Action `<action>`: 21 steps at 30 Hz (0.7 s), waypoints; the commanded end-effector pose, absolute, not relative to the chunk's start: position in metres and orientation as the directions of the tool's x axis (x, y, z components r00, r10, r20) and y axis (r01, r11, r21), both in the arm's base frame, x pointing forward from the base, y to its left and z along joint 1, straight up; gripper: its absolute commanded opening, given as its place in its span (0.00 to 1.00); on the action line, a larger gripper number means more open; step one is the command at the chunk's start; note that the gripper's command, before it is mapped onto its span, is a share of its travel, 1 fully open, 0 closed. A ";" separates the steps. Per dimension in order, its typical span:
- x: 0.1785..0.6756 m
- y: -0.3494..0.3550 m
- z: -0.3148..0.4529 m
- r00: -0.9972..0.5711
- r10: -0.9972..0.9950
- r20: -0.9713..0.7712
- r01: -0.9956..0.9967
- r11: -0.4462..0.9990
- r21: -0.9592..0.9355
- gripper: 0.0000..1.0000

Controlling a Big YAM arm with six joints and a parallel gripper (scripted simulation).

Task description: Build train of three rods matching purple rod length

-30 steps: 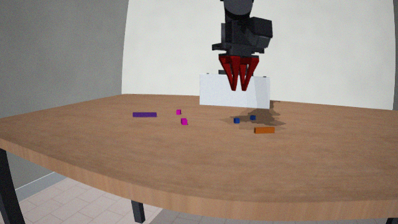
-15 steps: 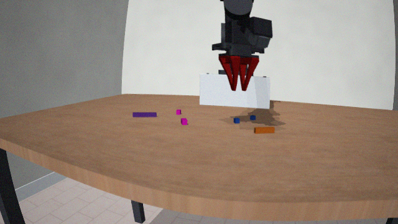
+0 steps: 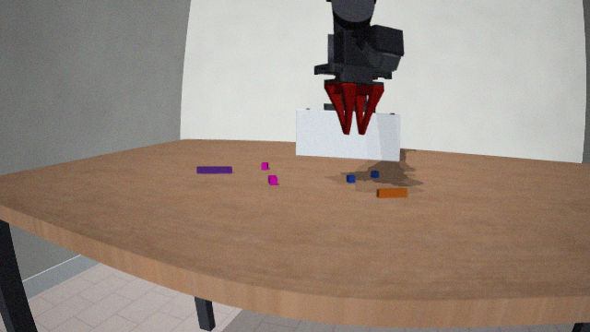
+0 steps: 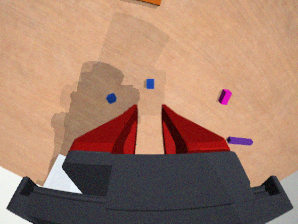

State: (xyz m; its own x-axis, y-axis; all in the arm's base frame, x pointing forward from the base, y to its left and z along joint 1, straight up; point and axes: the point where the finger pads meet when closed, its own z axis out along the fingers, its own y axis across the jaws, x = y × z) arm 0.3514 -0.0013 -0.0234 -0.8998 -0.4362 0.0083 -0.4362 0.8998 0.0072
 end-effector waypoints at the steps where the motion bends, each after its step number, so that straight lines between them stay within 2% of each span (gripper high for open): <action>1: 0.384 0.002 -0.010 -0.901 -0.431 -0.054 -0.430 0.903 -0.024 0.23; 21: 0.359 0.002 -0.040 -0.902 -0.432 -0.007 -0.432 0.902 -0.002 0.23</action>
